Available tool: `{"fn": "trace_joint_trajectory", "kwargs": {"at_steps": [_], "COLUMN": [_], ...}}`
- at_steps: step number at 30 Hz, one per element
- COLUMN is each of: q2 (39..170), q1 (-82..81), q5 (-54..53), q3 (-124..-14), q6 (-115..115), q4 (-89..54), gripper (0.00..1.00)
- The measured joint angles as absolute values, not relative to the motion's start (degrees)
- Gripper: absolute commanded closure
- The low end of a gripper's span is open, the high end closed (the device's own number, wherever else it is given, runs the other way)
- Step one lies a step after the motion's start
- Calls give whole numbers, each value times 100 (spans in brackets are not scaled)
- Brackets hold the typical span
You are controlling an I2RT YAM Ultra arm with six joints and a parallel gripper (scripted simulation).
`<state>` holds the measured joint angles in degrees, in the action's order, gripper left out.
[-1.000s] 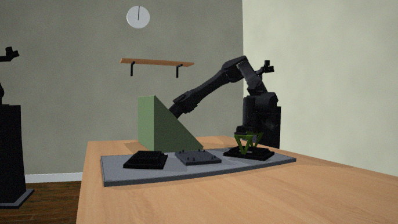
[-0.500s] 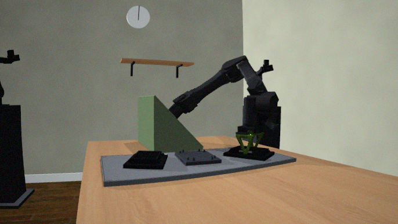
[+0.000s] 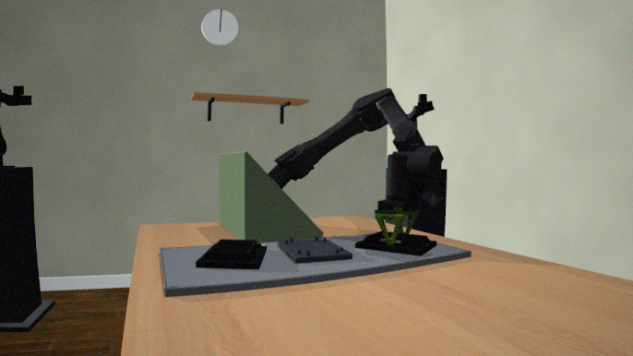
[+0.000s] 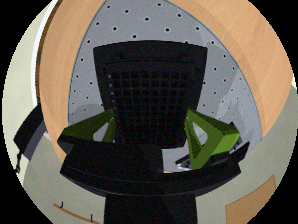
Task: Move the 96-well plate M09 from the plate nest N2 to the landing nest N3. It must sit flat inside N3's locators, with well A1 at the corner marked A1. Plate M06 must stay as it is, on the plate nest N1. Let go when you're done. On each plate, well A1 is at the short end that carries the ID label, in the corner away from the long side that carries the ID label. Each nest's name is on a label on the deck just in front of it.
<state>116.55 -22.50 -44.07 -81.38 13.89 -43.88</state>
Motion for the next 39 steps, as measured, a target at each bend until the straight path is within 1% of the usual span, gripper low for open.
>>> {"fn": "trace_joint_trajectory", "kwargs": {"at_steps": [24, 39], "q2": [11657, 11581], "q1": [-2248, -2080], "q5": [-4392, -4431], "q3": [-8165, -8392], "q6": [1420, 1721], "q4": [-4447, -4989], "gripper": [100, 100]}}
